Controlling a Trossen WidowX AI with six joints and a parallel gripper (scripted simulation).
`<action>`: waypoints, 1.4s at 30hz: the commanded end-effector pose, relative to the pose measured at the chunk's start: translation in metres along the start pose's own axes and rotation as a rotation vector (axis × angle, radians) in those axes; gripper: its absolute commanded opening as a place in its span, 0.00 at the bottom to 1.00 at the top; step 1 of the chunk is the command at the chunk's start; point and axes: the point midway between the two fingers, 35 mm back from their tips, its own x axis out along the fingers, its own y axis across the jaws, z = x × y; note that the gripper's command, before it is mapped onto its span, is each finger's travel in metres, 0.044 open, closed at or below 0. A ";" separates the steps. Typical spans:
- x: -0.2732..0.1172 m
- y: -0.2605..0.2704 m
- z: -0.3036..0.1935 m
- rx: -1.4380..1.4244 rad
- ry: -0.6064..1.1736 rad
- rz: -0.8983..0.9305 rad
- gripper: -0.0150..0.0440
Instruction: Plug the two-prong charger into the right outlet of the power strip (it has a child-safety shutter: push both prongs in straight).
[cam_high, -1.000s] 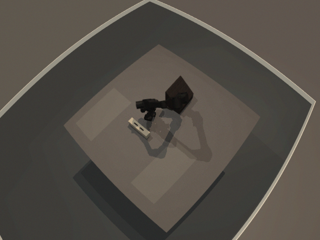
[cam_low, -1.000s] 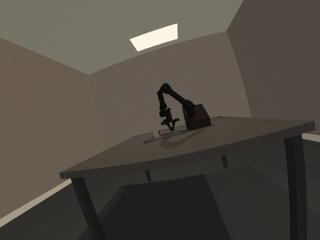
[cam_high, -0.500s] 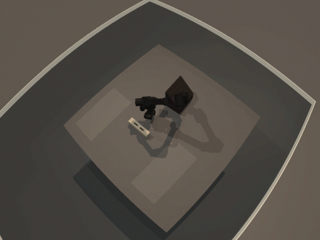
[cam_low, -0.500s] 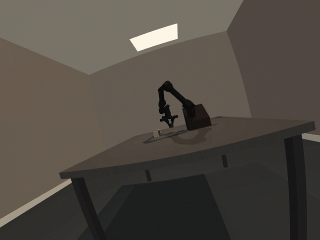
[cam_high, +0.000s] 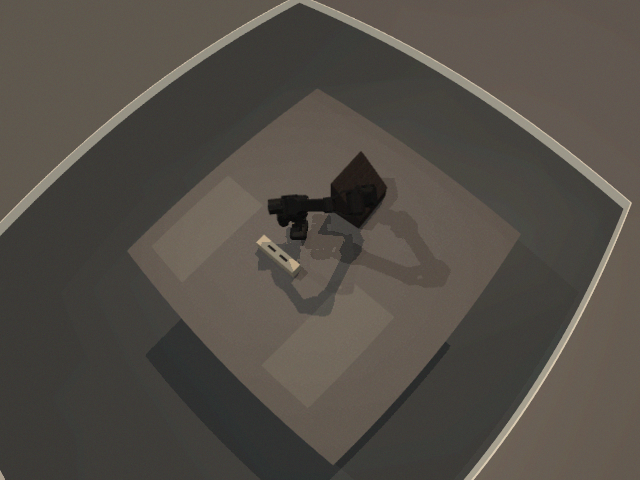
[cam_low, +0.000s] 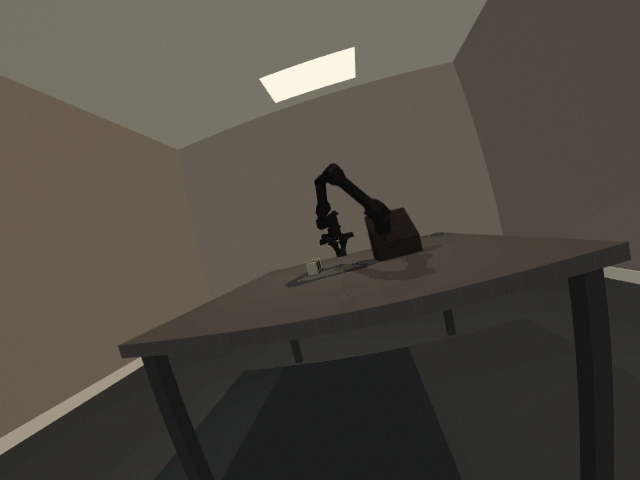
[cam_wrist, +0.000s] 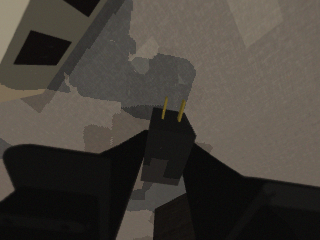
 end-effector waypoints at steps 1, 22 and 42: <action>0.004 0.000 0.005 -0.090 -0.002 -0.012 0.25; 0.017 0.002 0.021 -0.443 -0.004 -0.035 0.25; 0.031 0.004 0.036 -0.780 0.001 -0.057 0.25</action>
